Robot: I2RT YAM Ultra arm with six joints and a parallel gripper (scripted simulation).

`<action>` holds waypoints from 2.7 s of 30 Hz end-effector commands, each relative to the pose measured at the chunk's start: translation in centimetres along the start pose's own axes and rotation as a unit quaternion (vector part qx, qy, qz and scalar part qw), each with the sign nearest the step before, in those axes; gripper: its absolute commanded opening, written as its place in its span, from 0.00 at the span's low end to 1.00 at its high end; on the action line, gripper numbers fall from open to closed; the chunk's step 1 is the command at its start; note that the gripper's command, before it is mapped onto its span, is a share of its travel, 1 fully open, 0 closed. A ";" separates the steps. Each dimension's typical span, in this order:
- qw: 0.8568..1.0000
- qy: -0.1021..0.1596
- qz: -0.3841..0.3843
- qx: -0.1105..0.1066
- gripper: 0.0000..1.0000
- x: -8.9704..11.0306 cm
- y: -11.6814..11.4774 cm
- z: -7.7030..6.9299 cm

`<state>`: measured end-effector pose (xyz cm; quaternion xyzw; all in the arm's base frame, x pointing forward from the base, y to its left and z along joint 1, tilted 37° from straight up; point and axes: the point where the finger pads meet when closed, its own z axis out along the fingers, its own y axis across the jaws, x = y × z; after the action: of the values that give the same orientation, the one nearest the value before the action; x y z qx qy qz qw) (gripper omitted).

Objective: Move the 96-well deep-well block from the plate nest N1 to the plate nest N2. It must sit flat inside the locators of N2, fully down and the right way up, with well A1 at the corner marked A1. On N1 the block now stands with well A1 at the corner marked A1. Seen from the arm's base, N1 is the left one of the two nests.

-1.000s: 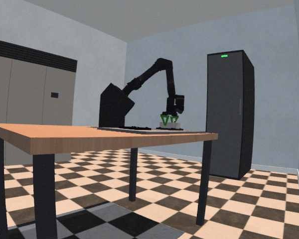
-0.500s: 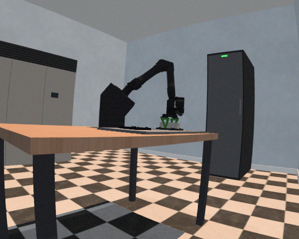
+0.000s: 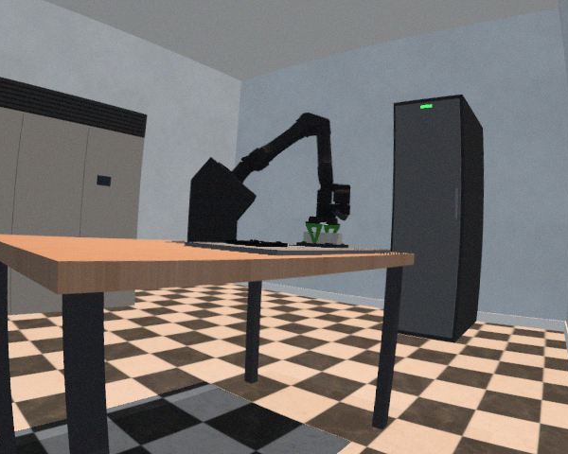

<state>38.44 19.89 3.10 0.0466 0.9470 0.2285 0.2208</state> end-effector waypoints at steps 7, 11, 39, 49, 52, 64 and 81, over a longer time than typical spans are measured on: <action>1.000 -0.008 0.000 -0.001 0.00 -0.5 0.1 -0.3; 1.000 -0.008 0.000 -0.001 0.00 -0.5 0.1 -0.2; 1.000 -0.008 0.000 -0.001 0.00 -0.5 0.1 -0.4; 1.000 -0.008 -0.001 -0.001 0.00 -0.5 0.2 -2.1; 1.000 -0.008 -0.001 -0.001 0.00 -0.5 0.2 -2.2; 1.000 -0.008 -0.001 -0.001 0.00 -0.4 0.2 -4.2; 1.000 -0.008 -0.001 -0.001 0.00 -0.4 0.2 -6.7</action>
<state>35.97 17.50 7.94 0.0471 0.9463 0.2285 0.2240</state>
